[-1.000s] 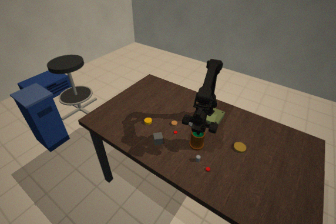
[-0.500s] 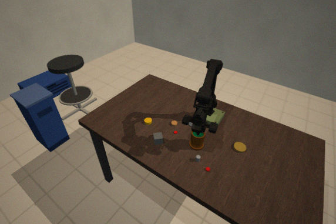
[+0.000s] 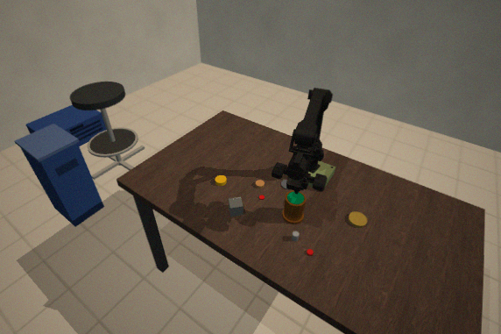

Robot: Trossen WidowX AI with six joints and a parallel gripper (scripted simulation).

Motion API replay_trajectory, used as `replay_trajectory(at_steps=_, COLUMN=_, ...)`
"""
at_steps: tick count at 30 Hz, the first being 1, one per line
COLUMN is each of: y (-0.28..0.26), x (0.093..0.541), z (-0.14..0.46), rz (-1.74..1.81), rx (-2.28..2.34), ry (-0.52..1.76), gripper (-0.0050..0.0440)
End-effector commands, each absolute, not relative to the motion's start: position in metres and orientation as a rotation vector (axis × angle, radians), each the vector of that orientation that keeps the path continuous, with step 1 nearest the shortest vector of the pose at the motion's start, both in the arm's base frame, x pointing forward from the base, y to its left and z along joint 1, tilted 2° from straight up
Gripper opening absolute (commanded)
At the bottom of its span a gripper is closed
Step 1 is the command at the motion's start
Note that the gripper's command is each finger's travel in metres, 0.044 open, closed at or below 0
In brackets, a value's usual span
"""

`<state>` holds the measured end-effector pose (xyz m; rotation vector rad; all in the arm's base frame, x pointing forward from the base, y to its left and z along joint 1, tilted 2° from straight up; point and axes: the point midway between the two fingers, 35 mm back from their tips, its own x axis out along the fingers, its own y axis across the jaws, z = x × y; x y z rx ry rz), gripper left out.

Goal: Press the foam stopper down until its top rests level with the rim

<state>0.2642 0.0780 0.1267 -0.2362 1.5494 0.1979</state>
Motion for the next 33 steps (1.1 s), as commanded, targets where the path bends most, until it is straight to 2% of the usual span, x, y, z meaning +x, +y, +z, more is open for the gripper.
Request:
replay_trajectory(at_steps=1, y=0.0799, x=0.2663, z=0.1719, rz=0.202, rx=-0.231, ry=1.523, gripper=0.0000)
replay_trajectory(at_steps=33, y=0.0789, x=0.2638, z=0.1751, rz=0.203, rx=-0.235, ry=1.525, gripper=0.0000)
